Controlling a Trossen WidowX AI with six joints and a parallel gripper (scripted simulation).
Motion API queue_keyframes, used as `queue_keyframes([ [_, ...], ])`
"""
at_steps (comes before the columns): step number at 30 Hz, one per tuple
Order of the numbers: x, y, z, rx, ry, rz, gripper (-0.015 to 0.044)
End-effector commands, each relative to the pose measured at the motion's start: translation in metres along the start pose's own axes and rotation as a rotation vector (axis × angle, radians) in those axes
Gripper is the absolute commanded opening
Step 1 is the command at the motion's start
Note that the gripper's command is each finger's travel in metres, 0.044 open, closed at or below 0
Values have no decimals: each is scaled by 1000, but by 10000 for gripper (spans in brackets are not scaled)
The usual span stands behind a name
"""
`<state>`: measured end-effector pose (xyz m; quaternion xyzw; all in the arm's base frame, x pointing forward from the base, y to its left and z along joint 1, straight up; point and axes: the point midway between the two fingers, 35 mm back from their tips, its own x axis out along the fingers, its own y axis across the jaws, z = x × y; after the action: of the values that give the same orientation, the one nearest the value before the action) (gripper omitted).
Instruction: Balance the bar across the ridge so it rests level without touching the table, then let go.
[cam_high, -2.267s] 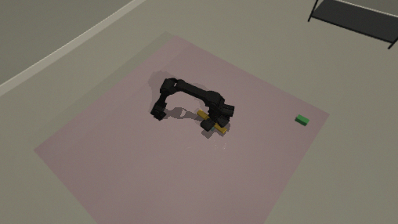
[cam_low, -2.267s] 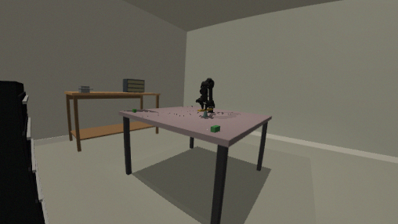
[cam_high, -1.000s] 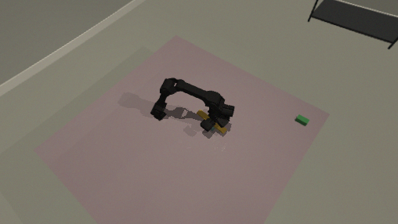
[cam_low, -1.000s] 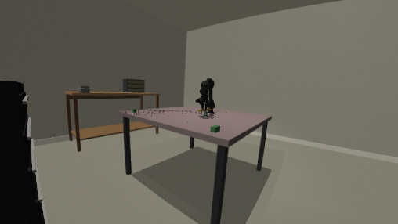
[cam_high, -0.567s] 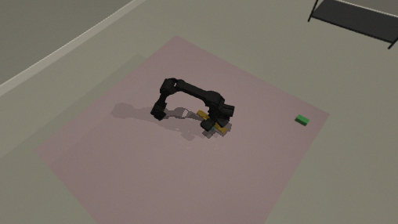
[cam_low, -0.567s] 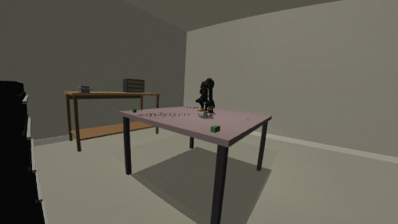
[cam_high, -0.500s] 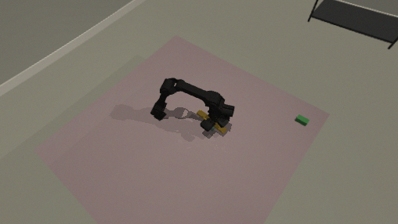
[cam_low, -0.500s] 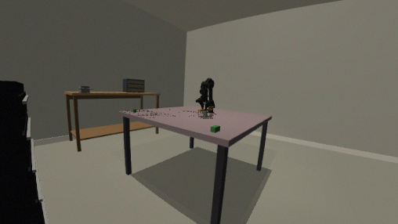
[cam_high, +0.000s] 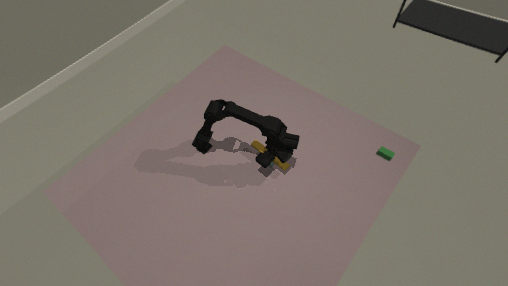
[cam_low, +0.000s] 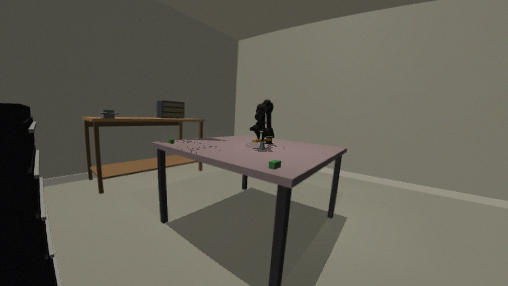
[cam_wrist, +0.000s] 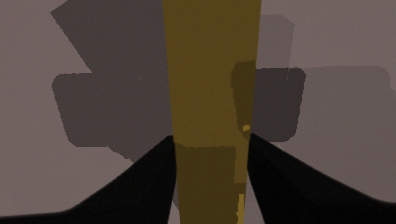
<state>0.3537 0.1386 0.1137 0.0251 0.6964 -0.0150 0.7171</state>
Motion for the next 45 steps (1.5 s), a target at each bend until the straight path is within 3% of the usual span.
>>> queue_keyframes([
  [1, 0, 0, 0, 0, 0, 0, 157],
  [45, 0, 0, 0, 0, 0, 0, 173],
])
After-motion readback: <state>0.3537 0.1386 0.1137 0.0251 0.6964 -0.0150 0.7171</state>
